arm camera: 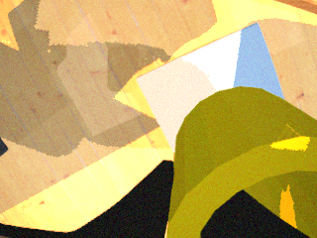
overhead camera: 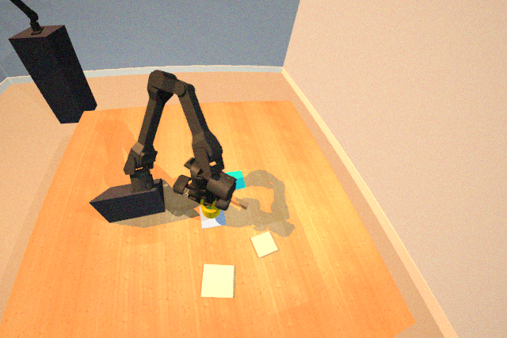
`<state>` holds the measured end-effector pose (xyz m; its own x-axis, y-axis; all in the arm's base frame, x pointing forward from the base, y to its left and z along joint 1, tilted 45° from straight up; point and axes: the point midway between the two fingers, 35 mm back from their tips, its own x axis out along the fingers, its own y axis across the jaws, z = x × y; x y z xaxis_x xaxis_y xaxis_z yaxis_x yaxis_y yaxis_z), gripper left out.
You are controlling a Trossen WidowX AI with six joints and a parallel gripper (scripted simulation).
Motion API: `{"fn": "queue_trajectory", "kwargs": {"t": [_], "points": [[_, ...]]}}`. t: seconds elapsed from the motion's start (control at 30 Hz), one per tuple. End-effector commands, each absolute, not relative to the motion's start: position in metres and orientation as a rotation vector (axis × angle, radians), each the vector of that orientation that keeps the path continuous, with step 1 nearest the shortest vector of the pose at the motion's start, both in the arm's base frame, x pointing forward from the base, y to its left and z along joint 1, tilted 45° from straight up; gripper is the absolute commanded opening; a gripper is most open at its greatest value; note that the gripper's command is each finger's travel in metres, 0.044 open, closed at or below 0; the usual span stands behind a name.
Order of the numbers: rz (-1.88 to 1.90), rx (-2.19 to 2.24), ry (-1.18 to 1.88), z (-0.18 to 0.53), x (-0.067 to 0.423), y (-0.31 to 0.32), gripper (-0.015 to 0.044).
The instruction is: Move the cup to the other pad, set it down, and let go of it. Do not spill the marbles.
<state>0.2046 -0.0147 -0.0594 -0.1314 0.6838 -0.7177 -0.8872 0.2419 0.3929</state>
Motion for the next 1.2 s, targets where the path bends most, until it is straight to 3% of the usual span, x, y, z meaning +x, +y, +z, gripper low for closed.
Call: {"fn": "queue_trajectory", "kwargs": {"t": [0.0,1.17], "points": [[1.373,-0.257,1.016,-0.06,0.205,-0.015,0.0],[1.377,-0.265,1.012,-0.025,0.24,0.029,0.0]]}}
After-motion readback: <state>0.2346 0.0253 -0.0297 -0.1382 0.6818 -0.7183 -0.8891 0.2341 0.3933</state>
